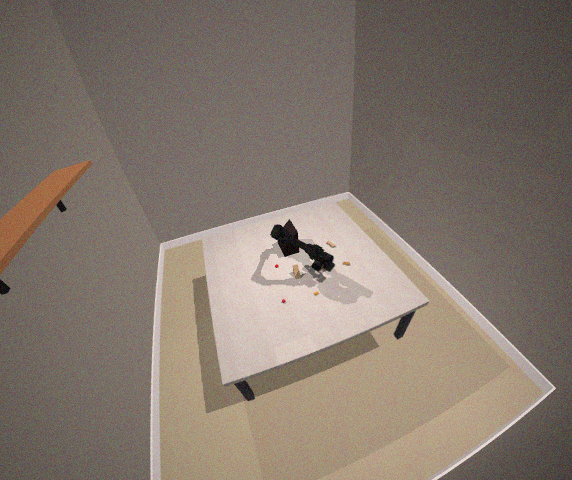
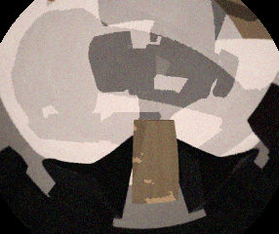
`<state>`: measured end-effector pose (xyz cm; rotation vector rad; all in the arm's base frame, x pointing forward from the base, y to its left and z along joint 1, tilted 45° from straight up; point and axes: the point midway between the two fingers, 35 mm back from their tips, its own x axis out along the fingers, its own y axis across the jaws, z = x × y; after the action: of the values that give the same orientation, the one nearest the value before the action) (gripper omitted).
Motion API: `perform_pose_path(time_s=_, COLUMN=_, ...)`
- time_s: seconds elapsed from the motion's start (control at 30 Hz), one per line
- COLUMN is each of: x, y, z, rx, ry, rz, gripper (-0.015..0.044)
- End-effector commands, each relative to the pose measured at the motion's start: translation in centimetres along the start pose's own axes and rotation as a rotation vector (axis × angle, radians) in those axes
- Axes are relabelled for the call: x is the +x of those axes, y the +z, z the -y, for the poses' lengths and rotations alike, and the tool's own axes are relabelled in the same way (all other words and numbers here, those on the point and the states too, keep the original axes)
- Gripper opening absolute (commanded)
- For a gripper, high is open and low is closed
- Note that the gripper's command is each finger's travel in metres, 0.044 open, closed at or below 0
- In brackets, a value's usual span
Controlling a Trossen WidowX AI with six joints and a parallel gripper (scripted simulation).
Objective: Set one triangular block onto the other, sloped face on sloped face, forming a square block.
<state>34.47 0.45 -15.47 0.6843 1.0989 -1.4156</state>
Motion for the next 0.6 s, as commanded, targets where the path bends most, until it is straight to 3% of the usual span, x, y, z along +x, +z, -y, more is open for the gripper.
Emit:
perform_pose_path(time_s=0.0, x=-0.3, y=-0.8, z=-0.2, rx=0.003, ry=0.008, rz=0.107, gripper=0.0000)
perform_pose_path(time_s=0.57, x=-0.2, y=-4.2, z=-0.2, rx=0.005, ry=0.008, rz=0.529, gripper=0.0000)
